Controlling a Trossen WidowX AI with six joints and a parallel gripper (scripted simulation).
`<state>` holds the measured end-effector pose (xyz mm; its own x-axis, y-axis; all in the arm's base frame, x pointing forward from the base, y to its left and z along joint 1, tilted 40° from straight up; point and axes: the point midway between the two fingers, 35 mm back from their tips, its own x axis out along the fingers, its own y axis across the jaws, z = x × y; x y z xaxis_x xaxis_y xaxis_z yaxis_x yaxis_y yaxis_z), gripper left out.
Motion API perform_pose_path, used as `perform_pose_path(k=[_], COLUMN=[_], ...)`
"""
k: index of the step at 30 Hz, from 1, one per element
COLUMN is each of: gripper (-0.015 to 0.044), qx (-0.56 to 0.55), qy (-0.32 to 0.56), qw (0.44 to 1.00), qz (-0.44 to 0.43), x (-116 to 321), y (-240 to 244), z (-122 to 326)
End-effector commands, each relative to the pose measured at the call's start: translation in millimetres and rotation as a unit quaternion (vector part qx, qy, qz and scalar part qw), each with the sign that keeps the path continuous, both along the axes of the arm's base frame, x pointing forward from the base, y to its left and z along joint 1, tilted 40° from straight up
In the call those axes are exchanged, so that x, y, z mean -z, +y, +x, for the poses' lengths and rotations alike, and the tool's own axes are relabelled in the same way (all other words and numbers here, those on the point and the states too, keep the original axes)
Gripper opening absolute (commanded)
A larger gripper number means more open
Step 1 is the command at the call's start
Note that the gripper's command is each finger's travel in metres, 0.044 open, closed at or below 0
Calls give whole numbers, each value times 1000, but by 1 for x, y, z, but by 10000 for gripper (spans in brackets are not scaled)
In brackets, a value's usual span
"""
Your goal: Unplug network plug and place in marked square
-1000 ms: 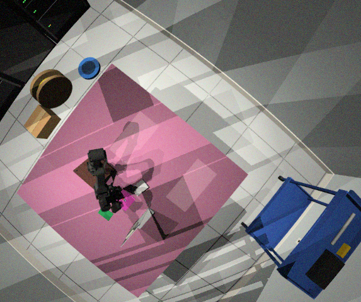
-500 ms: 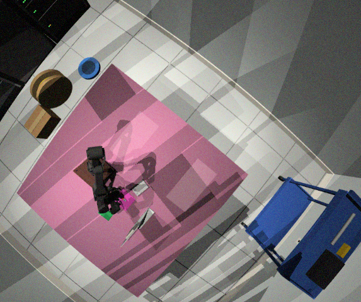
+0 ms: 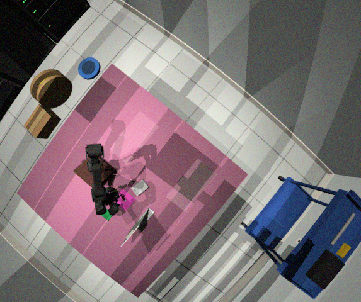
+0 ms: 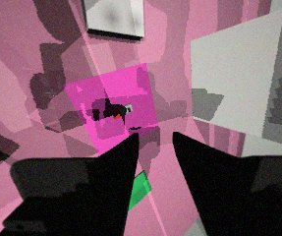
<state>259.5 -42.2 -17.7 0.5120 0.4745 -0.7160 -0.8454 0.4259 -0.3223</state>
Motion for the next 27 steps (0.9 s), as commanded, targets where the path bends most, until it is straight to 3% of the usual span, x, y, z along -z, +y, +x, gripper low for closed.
perform_pose_path(k=[1, 27], gripper=[156, 156], qx=[-2, 0], qy=[-3, -1], qw=[1000, 1000], qz=[0, 0], x=[-6, -33], y=[-4, -25], z=[1, -1])
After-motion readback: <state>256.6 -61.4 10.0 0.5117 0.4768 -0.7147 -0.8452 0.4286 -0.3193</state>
